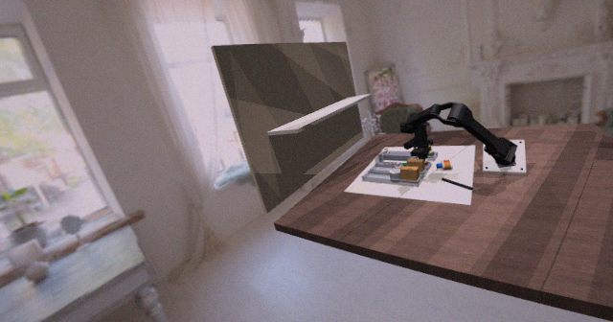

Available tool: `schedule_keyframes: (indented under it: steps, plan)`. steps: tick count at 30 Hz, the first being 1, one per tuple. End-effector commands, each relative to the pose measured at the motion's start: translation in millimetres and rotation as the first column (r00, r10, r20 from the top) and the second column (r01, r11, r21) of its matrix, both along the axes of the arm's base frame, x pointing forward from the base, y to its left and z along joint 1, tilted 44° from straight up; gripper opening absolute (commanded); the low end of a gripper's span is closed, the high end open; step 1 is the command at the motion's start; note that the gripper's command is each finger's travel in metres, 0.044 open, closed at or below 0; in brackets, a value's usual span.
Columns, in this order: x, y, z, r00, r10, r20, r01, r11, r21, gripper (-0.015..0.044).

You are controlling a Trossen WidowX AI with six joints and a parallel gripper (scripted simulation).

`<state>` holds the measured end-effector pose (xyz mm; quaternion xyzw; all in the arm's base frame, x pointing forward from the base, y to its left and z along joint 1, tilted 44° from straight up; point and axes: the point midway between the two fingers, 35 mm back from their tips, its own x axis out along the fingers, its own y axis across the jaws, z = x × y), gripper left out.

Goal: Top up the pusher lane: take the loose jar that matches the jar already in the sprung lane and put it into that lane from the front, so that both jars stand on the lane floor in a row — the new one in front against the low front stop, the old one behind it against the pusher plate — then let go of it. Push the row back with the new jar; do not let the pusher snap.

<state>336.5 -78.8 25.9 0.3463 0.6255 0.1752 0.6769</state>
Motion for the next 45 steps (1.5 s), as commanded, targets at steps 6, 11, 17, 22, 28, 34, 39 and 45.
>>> schedule_keyframes:
  steps: [6, 11, 17, 22, 28, 34, 39, 45]
  plan:
    - [0.6, 1.4, 0.5, 1.000, -0.002, 0.010, 0.002, 1.000, 0.004, 0.0000]
    - [-0.2, 1.6, 0.5, 1.000, -0.002, 0.010, 0.002, 1.000, 0.004, 0.0000]
    - [-1.2, 1.8, 0.5, 1.000, -0.002, 0.010, 0.002, 1.000, 0.004, 0.0000]
    - [-2.0, 2.0, 0.5, 1.000, -0.002, 0.010, 0.002, 1.000, 0.004, 0.0000]
    - [-3.0, 2.3, 0.5, 1.000, -0.002, 0.010, 0.002, 1.000, 0.004, 0.0000]
    - [-5.8, 1.6, -0.1, 1.000, -0.002, 0.010, 0.002, 1.000, 0.004, 0.0000]
    - [-5.8, 1.6, -0.1, 1.000, -0.002, 0.010, 0.002, 1.000, 0.004, 0.0000]
    - [-5.4, 1.5, -0.1, 1.000, -0.002, 0.010, 0.002, 1.000, 0.004, 0.0026]
